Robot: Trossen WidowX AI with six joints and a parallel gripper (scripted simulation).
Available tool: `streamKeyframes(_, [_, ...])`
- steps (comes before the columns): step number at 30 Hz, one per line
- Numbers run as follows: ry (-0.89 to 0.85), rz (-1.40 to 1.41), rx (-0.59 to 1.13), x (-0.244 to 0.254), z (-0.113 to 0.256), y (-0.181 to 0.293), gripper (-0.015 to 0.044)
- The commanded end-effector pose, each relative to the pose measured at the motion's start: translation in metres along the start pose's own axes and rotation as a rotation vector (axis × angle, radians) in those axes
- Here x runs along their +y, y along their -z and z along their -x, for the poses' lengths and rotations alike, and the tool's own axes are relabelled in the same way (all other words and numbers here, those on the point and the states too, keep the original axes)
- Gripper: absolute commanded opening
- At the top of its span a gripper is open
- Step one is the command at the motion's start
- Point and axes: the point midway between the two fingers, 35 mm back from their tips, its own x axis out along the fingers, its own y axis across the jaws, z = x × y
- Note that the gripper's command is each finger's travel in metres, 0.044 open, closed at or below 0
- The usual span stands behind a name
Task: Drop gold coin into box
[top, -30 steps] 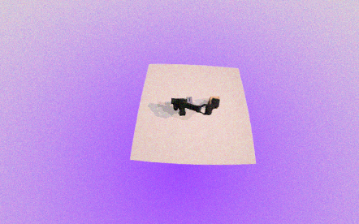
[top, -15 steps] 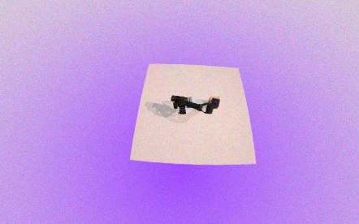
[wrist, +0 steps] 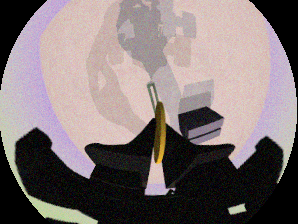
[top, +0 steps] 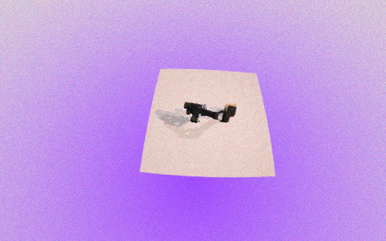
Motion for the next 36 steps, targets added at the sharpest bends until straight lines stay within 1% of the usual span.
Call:
streamKeyframes(1, [0.003,-0.121,0.0,0.0003,0.0004,0.0011,0.0])
streamKeyframes(32, [0.003,-1.184,-0.001,0.0054,0.0007,0.0069,0.0])
streamKeyframes(36, [0.003,-1.235,-0.001,0.0056,0.0007,0.0071,0.0])
